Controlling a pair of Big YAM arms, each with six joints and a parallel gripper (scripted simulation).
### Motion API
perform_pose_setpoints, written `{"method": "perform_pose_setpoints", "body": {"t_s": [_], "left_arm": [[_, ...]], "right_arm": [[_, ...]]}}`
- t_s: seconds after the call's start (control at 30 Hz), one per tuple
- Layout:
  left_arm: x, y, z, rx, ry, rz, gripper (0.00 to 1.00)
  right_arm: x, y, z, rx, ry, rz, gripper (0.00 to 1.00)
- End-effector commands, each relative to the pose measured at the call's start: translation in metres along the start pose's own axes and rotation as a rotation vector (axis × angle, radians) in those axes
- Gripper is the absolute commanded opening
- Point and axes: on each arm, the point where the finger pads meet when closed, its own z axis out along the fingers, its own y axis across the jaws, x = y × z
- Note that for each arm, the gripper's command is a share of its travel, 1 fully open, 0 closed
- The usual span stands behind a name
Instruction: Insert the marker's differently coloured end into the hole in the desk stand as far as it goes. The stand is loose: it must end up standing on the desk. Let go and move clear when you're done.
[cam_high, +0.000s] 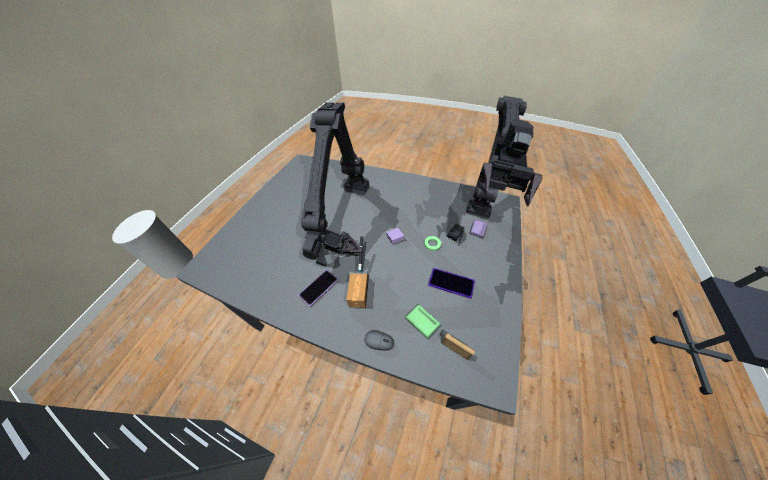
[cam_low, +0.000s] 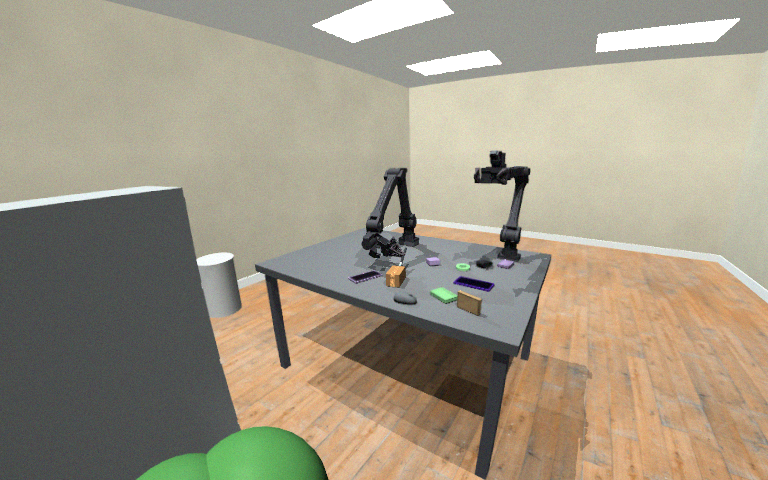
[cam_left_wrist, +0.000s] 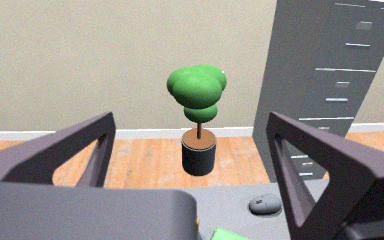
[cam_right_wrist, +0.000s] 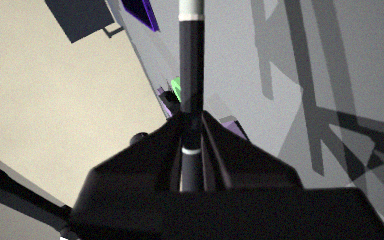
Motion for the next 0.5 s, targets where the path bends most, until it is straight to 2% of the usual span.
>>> {"method": "perform_pose_setpoints", "body": {"t_s": [0.0,0.27,0.47], "left_arm": [[-0.005,-0.004,0.001,0.01,-0.016,-0.008,1.0],[-0.005,-0.004,0.001,0.01,-0.016,-0.008,1.0],[-0.005,-0.004,0.001,0.01,-0.016,-0.008,1.0]], "right_arm": [[-0.015,0.023,-0.007,-0.007,-0.015,-0.048,0.0],[-0.016,0.02,-0.002,-0.004,-0.006,-0.036,0.0],[-0.014,0.036,-0.009,-0.008,-0.021,-0.069,0.0]]}}
